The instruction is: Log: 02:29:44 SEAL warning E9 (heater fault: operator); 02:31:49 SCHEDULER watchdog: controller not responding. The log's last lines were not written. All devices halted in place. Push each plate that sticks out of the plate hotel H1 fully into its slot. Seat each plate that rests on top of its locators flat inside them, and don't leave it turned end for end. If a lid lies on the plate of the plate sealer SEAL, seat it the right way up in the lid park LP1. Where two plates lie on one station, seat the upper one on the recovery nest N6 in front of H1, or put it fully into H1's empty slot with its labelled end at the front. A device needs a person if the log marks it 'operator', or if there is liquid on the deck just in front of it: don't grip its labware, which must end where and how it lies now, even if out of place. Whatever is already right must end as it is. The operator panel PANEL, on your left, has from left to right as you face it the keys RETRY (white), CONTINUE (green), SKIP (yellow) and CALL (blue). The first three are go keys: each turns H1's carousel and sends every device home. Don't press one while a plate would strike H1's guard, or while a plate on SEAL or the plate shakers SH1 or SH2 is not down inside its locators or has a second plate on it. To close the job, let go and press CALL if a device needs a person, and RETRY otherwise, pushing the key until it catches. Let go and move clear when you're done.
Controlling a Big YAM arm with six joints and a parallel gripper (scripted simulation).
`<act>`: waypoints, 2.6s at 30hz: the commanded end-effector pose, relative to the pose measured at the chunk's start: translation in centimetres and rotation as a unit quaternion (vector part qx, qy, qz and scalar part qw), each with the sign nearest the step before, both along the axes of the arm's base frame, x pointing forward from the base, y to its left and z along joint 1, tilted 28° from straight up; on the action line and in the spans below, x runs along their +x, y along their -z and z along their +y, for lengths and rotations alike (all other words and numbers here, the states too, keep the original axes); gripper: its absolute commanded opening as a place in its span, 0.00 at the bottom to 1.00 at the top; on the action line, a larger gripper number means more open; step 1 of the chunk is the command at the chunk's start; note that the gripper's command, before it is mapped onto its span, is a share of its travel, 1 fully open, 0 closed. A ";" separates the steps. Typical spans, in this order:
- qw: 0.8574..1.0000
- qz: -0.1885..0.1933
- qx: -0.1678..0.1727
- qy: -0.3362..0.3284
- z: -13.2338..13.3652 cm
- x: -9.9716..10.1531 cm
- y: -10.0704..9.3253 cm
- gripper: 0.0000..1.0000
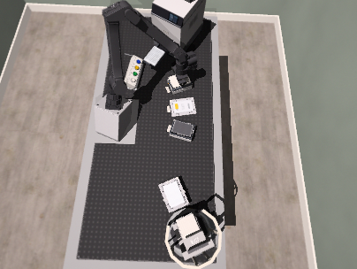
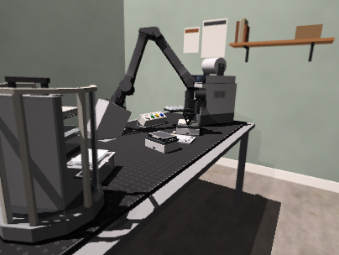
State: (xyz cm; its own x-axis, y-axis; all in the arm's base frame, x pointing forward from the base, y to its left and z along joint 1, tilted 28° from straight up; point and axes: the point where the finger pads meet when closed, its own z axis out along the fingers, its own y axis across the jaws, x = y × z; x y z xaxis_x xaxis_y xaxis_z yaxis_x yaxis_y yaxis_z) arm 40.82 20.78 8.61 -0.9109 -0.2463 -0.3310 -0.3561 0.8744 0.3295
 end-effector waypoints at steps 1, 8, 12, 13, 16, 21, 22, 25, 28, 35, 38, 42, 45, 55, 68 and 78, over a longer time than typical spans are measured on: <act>1.000 -0.010 0.004 0.001 0.3 0.7 -0.8 1.00; 1.000 -0.010 0.004 0.001 0.3 0.7 -0.8 0.96; 1.000 -0.010 0.004 0.001 0.3 0.7 -0.8 0.88; 1.000 -0.010 0.004 0.001 0.3 0.7 -0.8 0.88; 1.000 -0.010 0.004 0.001 0.3 0.7 -0.8 0.84; 1.000 -0.010 0.004 0.001 0.3 0.7 -0.8 0.84; 1.000 -0.010 0.004 0.001 0.3 0.7 -0.8 0.84; 1.000 -0.010 0.004 0.001 0.3 0.7 -0.8 0.84; 1.000 -0.010 0.004 0.001 0.3 0.7 -0.8 0.84; 1.000 -0.010 0.004 0.001 0.3 0.7 -0.8 0.84; 1.000 -0.010 0.004 0.001 0.3 0.7 -0.8 0.84; 1.000 0.000 0.001 0.002 0.6 0.4 0.1 0.84; 1.000 -0.002 0.002 0.002 0.5 0.3 -0.5 0.84; 1.000 -0.013 0.005 0.002 0.3 0.5 -1.9 0.84; 1.000 -0.016 0.006 0.003 0.1 0.7 -2.5 0.84; 1.000 -0.017 0.006 0.004 -0.2 0.8 -2.7 0.84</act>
State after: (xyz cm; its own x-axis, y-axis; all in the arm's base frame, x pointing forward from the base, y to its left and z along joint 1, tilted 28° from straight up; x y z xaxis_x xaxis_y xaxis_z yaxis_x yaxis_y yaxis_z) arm 40.75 20.75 8.70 -0.9127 -0.2468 -0.3257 -0.3542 0.8752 0.3295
